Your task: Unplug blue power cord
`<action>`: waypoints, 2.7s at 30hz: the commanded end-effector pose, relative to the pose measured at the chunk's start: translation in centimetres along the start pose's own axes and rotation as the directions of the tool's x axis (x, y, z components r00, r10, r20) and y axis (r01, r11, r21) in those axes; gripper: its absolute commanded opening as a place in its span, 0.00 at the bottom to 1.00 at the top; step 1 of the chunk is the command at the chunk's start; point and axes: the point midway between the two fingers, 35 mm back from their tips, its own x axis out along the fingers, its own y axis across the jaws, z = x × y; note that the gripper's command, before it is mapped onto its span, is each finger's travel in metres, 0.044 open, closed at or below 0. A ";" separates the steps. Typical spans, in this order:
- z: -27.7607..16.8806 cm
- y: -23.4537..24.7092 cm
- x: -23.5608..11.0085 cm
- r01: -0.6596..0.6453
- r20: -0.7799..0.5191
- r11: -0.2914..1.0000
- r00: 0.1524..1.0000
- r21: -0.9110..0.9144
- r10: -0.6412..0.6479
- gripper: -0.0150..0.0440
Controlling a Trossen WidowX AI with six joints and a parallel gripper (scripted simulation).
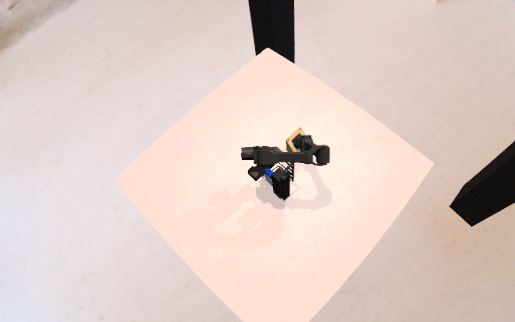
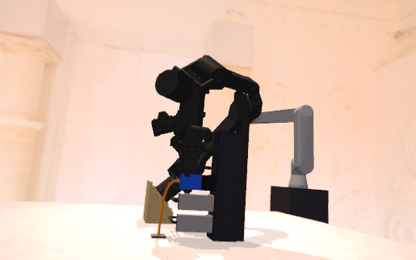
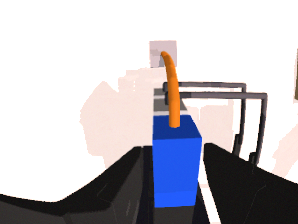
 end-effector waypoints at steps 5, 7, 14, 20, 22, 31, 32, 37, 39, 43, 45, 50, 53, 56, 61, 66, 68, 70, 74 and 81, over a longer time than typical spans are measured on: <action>-0.1 0.0 0.3 0.002 -0.001 1.000 1.000 -0.001 -0.002 0.48; -0.1 0.0 0.3 0.002 -0.001 1.000 1.000 -0.001 -0.002 0.39; -0.1 0.0 0.3 0.002 -0.001 1.000 1.000 -0.001 -0.002 0.28; 0.2 0.0 0.3 0.002 -0.001 1.000 1.000 0.000 -0.002 0.25; 0.5 0.0 0.3 0.002 0.000 1.000 1.000 0.000 -0.002 0.25; 2.0 0.1 0.2 0.001 0.000 1.000 1.000 0.002 -0.001 0.25; 2.1 0.1 0.2 0.001 0.000 1.000 1.000 0.002 -0.001 0.25; 2.9 0.2 0.2 0.001 0.001 1.000 1.000 0.003 -0.001 0.25; 3.3 0.2 0.1 0.001 0.001 1.000 1.000 0.003 -0.001 0.25; 3.9 0.1 0.0 0.001 0.001 1.000 1.000 0.004 -0.001 0.25; 4.2 0.1 0.0 0.001 0.001 1.000 1.000 0.004 -0.001 0.25; 5.0 0.0 -0.2 0.001 0.000 1.000 1.000 0.005 -0.001 0.25; 5.5 -0.1 -0.2 0.000 0.000 1.000 1.000 0.005 0.000 0.25; 6.0 -0.2 -0.3 0.000 0.000 1.000 1.000 0.006 0.000 0.25; 5.9 -0.2 -0.1 0.000 -0.003 1.000 1.000 0.007 0.000 0.34; 5.6 -0.2 0.0 0.000 -0.004 1.000 1.000 0.007 0.000 0.57; 5.6 -0.2 0.0 0.000 -0.004 1.000 1.000 0.007 0.000 0.65; 5.6 -0.2 0.0 0.000 -0.004 1.000 1.000 0.007 0.000 0.74; 6.3 -0.1 -0.2 0.000 -0.003 1.000 1.000 0.007 0.000 0.92; 11.6 -0.2 -1.3 -0.001 0.000 1.000 1.000 0.006 0.001 1.00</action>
